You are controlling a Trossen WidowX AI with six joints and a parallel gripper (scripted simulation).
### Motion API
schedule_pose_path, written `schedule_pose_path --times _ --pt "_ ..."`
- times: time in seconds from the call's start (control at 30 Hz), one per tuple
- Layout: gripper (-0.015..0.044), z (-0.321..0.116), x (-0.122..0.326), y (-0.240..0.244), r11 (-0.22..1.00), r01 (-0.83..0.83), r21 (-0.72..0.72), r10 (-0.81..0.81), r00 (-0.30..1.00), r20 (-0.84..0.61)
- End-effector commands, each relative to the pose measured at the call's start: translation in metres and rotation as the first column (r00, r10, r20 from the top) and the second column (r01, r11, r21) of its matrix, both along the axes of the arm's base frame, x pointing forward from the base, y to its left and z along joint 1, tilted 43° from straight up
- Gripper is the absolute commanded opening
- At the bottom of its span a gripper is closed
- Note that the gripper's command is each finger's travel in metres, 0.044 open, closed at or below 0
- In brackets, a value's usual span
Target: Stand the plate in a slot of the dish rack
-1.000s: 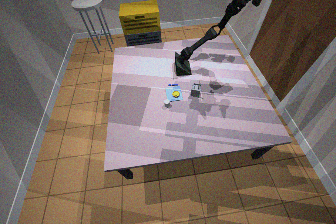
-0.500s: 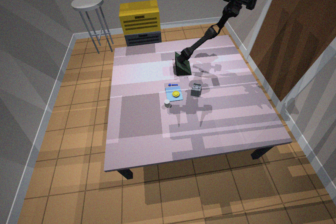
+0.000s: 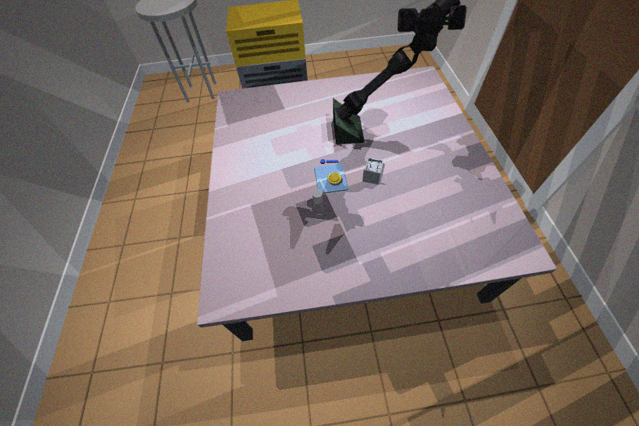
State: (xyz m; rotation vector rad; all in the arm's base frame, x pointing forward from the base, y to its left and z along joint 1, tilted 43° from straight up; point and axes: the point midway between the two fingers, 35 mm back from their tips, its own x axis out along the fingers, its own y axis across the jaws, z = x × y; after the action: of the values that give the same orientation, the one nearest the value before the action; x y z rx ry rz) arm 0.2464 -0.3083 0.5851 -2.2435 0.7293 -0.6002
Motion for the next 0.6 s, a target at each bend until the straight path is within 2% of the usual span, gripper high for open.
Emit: schedule_pose_path --times 0.0,0.27,0.57 --pt "0.04 -0.024 0.013 -0.011 0.994 -0.031 0.105 0.032 0.999 -0.01" --pt "0.04 -0.082 0.039 -0.031 0.933 -0.071 0.352 0.085 0.996 -0.024" --pt "0.04 -0.149 0.063 -0.044 0.791 -0.077 0.606 0.12 0.992 -0.032"
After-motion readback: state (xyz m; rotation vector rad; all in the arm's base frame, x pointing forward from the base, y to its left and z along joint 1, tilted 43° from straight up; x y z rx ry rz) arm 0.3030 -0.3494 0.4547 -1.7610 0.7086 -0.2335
